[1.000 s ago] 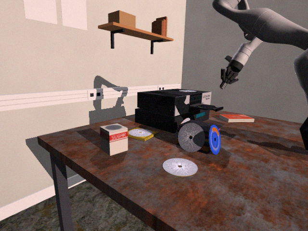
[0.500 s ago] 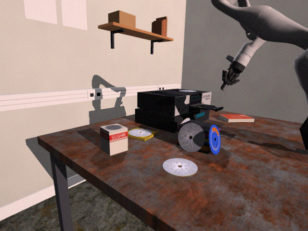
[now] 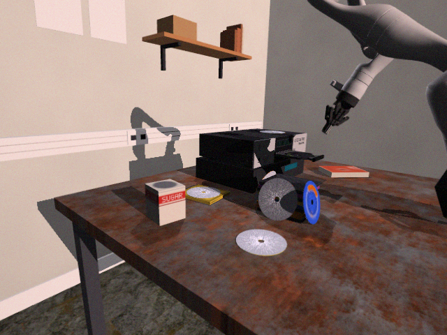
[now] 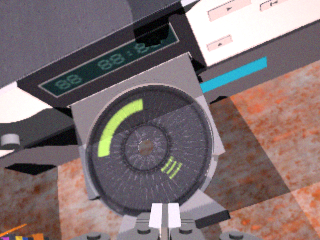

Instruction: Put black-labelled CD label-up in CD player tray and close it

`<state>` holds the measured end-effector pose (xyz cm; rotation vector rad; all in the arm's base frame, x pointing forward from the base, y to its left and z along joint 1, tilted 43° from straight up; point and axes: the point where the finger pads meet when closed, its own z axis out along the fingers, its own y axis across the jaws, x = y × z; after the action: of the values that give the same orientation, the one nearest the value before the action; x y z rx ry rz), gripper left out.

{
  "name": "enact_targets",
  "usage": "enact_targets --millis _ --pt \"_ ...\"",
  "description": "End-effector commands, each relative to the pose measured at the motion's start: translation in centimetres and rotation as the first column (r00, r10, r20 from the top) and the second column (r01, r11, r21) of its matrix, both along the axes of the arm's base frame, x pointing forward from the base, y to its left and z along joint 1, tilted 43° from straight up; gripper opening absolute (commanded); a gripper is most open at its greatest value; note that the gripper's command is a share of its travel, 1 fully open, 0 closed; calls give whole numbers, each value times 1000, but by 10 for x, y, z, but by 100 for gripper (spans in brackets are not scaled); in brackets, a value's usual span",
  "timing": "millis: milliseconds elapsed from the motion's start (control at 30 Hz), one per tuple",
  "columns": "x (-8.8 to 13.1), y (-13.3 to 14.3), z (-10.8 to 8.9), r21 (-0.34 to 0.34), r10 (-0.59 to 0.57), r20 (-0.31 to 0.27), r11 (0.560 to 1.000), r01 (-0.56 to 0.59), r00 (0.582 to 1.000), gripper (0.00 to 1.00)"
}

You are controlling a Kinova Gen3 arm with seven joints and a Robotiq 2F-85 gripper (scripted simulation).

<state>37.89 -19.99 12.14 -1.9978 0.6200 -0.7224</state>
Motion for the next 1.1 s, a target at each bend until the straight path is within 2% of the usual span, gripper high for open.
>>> enact_targets --millis 0,433,1067 --pt "-2 3 2 -22 -6 15 1000 7 1000 10" --pt "-9 16 0 -139 -10 83 990 21 996 10" --pt "-16 28 -2 -246 -6 147 968 43 989 10"
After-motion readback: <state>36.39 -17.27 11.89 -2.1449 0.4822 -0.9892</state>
